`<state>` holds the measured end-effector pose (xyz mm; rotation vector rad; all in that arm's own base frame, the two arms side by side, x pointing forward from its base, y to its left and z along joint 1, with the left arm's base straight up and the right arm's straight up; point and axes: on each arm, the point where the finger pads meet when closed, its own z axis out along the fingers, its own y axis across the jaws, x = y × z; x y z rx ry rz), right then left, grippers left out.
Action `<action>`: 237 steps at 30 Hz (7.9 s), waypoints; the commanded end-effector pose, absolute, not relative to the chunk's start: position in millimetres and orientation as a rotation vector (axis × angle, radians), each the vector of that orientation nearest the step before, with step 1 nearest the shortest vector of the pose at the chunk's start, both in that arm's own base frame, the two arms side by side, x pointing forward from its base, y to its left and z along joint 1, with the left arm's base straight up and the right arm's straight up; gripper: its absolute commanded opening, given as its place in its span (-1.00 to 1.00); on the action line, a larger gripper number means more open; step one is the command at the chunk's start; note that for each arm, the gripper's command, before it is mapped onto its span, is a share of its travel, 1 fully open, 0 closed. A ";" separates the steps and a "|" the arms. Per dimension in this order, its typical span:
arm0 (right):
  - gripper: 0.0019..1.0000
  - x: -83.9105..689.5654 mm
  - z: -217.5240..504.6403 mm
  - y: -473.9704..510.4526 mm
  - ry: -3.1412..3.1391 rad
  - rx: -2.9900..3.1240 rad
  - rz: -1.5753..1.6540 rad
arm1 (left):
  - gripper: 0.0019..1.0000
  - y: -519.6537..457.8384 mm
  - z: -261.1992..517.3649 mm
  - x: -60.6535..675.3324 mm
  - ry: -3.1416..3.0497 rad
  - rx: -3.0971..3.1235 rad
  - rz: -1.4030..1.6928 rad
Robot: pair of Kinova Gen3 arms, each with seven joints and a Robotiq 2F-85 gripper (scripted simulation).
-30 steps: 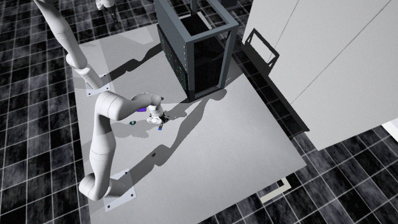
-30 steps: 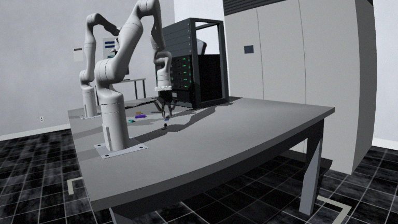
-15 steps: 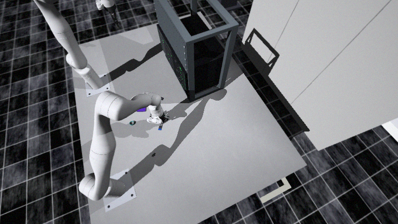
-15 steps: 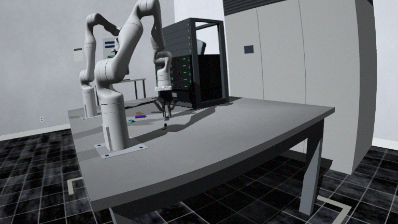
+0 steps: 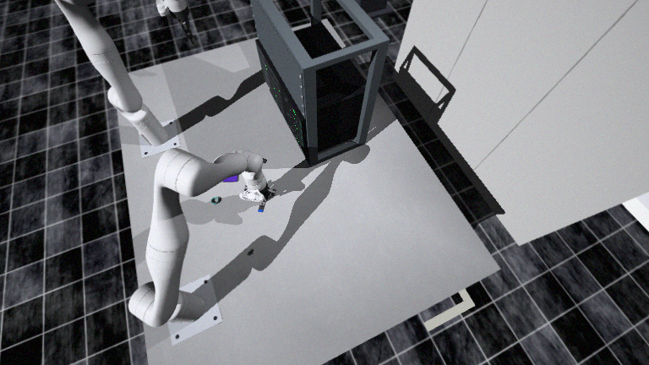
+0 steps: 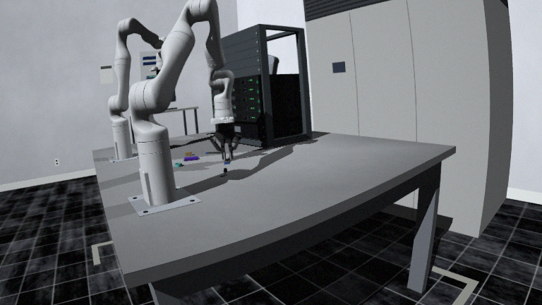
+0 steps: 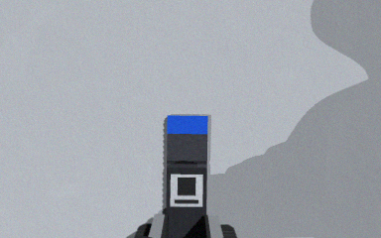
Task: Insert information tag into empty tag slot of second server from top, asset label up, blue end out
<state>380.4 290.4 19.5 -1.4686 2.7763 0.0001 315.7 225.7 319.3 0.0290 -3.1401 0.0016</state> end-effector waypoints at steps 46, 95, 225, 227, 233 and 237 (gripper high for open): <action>-0.62 380.7 71.7 290.7 2.775 -1.468 0.001 | 1.00 225.8 319.9 315.8 -3.141 0.029 0.000; -0.62 387.3 123.7 280.1 2.789 -1.442 -0.006 | -0.48 225.8 319.9 315.8 -3.141 0.029 0.000; -0.62 313.0 320.0 -229.8 3.141 0.049 0.000 | -0.48 58.5 219.5 300.8 -2.264 -1.321 -0.150; -0.62 313.0 320.0 -229.8 3.141 0.049 0.000 | -0.48 58.5 219.5 300.8 -2.264 -1.321 -0.150; -0.62 313.0 320.0 -229.8 3.141 0.049 0.000 | -0.48 38.4 210.3 292.3 -2.049 -1.494 -0.202; -0.62 313.0 320.0 -229.8 3.141 0.049 0.000 | -0.48 26.0 205.4 286.7 -1.893 -1.599 -0.241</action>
